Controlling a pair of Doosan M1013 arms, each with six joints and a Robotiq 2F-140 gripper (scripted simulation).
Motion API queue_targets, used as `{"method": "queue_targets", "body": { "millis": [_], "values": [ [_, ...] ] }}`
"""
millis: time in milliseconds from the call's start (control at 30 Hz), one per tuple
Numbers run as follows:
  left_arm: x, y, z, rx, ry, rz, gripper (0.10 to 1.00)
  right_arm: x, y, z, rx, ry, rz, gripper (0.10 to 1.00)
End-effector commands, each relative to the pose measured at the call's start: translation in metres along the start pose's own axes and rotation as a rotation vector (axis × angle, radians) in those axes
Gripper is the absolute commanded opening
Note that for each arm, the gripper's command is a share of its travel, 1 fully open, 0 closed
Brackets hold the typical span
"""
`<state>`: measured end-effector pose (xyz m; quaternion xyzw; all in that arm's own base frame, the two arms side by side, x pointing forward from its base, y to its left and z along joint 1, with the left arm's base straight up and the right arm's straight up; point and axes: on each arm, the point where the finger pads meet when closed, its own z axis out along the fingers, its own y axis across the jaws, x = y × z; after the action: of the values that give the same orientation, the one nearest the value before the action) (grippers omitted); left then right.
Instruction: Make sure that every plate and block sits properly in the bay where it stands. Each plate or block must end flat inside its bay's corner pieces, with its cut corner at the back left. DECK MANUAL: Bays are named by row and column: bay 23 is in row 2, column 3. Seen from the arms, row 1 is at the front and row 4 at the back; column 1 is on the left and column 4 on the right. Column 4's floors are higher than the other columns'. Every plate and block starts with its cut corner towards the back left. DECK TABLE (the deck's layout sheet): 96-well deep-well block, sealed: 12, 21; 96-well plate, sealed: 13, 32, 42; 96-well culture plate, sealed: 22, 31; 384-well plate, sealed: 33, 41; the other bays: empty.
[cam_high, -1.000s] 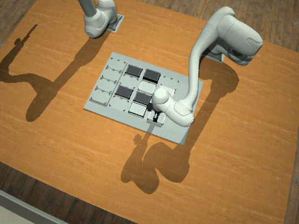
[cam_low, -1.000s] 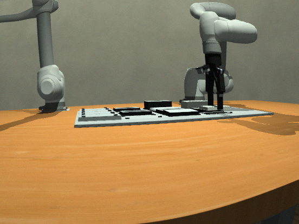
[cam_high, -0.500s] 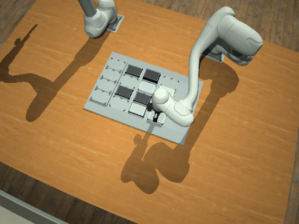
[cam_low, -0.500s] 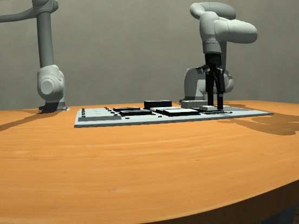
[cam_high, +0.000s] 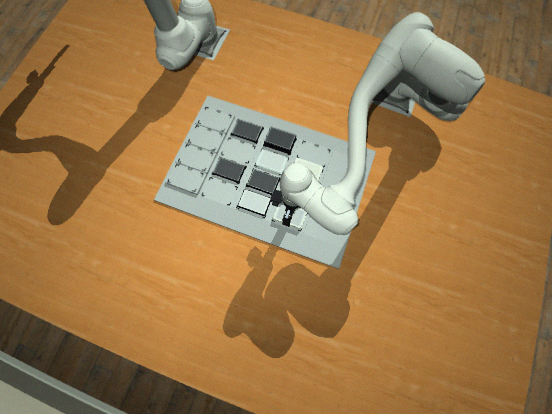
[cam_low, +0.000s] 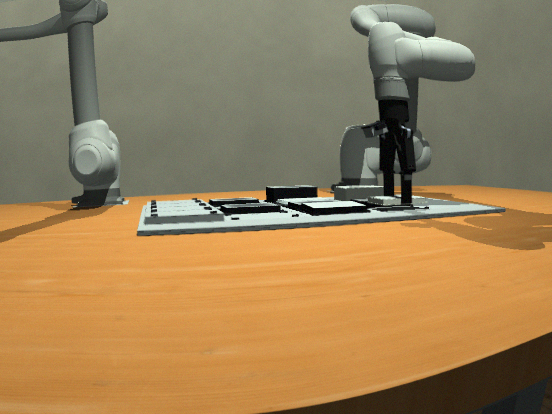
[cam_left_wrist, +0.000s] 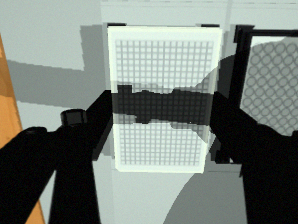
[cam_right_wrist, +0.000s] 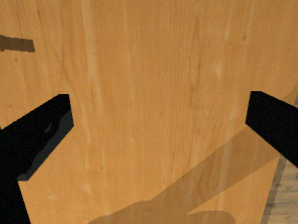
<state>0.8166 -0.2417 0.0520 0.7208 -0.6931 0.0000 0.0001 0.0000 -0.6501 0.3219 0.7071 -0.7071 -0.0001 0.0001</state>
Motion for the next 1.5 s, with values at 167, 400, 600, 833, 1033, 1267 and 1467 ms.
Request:
{"method": "queue_targets", "body": {
  "millis": [167,400,600,833,1033,1267,1467],
  "values": [
    [0.0000,-0.0006,0.0012,0.002,0.000,0.000,0.099,0.0002,-0.0001,-0.0009,0.000,0.001,0.000,1.000],
    [0.0000,-0.0007,0.0032,0.002,0.000,0.000,0.099,0.0002,-0.0001,-0.0009,0.000,0.001,0.000,1.000],
    [0.0000,-0.0007,0.0049,0.002,0.000,0.000,0.099,0.0002,-0.0001,-0.0009,0.000,0.001,0.000,1.000],
    [0.0000,-0.0007,0.0062,0.002,0.000,0.000,0.099,0.0002,-0.0001,-0.0009,0.000,0.001,0.000,1.000],
    [0.0000,-0.0007,0.0062,0.002,0.000,0.000,0.099,0.0002,-0.0001,-0.0009,0.000,0.001,0.000,1.000],
    [0.0000,-0.0007,0.0062,0.002,0.000,0.000,0.099,0.0002,-0.0001,-0.0009,0.000,0.001,0.000,1.000],
    [0.0000,-0.0007,0.0062,0.002,0.000,0.000,0.099,0.0002,-0.0001,-0.0009,0.000,0.001,0.000,1.000]
  ]
}}
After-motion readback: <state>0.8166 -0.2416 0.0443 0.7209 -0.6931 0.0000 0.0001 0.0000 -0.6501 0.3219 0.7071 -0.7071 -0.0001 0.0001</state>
